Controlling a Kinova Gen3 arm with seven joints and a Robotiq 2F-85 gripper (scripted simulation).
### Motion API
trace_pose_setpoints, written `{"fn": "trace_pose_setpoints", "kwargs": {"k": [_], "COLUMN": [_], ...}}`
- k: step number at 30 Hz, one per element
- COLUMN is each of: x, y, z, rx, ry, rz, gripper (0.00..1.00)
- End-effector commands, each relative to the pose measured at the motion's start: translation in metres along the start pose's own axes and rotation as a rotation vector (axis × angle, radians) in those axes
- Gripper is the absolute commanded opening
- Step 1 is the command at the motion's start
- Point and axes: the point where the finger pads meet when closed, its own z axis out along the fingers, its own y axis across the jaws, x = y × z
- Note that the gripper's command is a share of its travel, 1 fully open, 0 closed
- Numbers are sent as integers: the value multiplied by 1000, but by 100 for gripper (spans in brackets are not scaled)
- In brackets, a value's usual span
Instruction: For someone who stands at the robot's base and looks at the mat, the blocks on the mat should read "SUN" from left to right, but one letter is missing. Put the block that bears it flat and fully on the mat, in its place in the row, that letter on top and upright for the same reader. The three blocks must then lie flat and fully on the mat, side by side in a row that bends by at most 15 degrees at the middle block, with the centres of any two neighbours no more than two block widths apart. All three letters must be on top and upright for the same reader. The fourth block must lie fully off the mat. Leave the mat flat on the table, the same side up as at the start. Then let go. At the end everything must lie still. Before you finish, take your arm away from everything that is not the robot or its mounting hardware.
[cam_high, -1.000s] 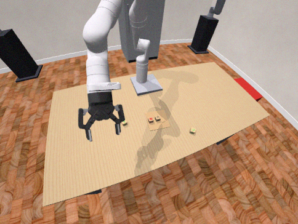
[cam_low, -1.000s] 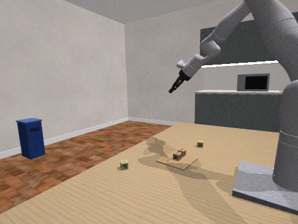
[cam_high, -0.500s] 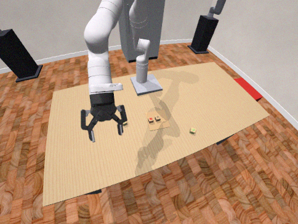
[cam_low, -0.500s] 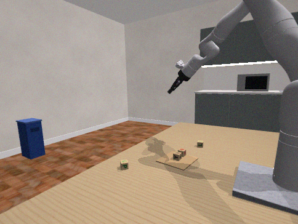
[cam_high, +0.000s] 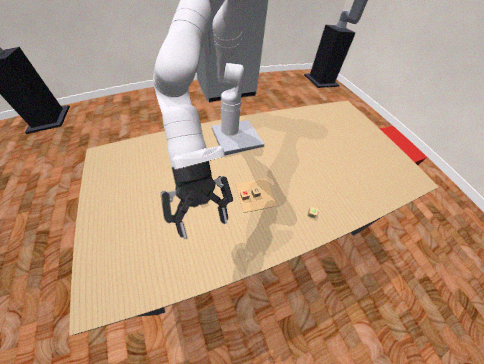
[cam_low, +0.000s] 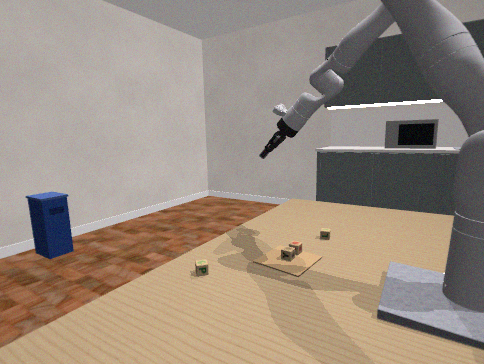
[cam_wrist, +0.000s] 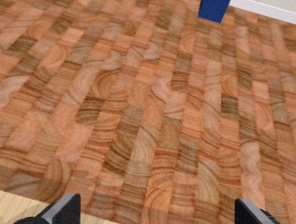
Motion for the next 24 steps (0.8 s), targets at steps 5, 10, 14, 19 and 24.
{"fn": "trace_pose_setpoints", "kwargs": {"k": [5,10,14,19,24], "x": [13,16,16,12,7], "y": [-59,-102,-148,-207,-242], "z": [27,41,53,64,68], "rx": [96,160,220,279,302], "ry": [-36,-82,-143,-239,-304], "rz": [21,57,94,137,160], "gripper": [100,100,100,100,100]}}
